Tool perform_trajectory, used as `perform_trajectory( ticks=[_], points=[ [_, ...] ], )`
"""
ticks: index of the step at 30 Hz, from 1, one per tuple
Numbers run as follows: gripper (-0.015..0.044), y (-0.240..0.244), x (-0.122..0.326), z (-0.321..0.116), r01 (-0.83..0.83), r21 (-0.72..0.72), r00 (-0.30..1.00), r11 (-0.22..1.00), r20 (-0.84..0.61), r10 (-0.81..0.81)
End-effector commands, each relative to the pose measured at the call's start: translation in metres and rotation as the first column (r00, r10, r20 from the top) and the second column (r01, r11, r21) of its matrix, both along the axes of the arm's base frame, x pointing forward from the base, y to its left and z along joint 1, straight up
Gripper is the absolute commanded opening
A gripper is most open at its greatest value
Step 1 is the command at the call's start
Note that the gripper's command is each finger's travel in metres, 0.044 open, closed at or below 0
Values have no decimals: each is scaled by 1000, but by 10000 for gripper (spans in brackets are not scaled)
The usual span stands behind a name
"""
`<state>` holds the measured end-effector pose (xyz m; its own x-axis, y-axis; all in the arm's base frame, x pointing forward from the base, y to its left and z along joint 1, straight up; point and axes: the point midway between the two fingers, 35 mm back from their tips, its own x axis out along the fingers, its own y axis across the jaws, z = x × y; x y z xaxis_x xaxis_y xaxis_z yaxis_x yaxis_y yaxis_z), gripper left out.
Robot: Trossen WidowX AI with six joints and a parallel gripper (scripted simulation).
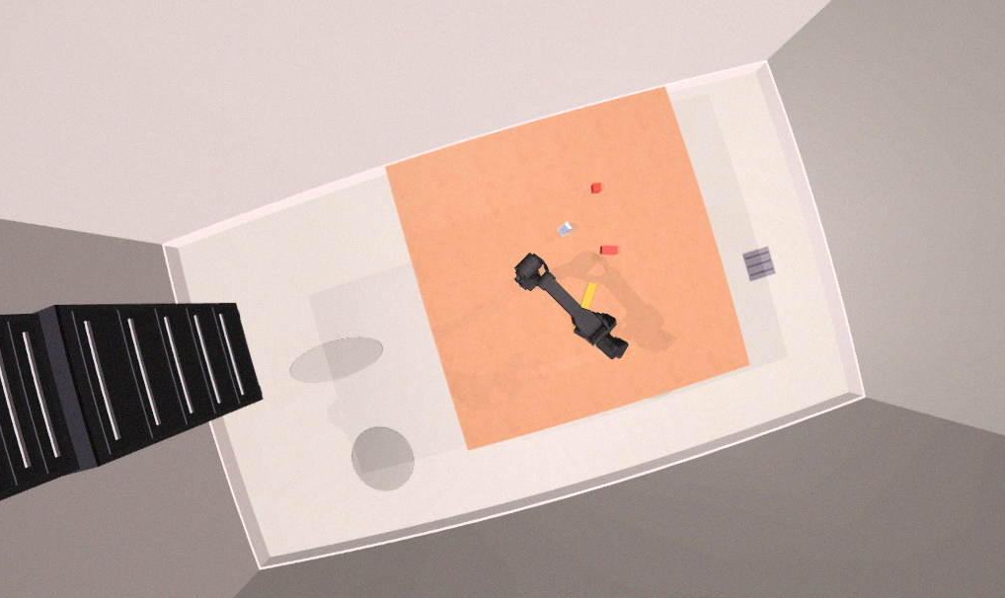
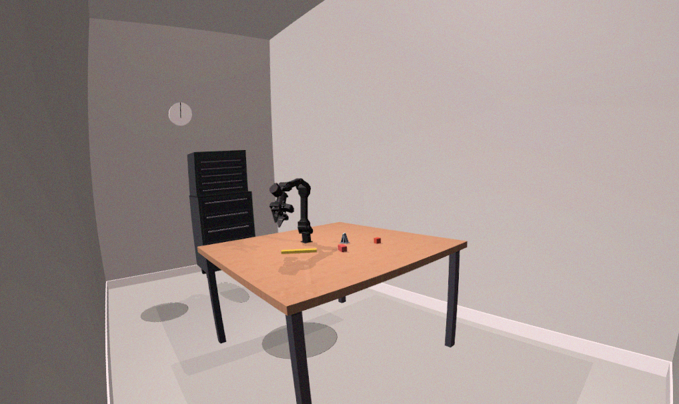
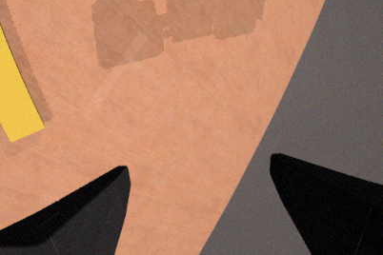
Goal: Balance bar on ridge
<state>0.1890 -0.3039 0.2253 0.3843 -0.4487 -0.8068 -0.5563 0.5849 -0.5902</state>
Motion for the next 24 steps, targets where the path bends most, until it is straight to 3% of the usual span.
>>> perform_trajectory(
  ticks=[1, 11, 24],
  points=[
    [315, 21, 5, -37, -42, 128, 992, 991, -114, 56],
    [315, 84, 2, -104, -91, 412, 898, 907, -359, 253],
    [315, 87, 2, -128, -91, 429, 888, 899, -374, 268]
  ],
)
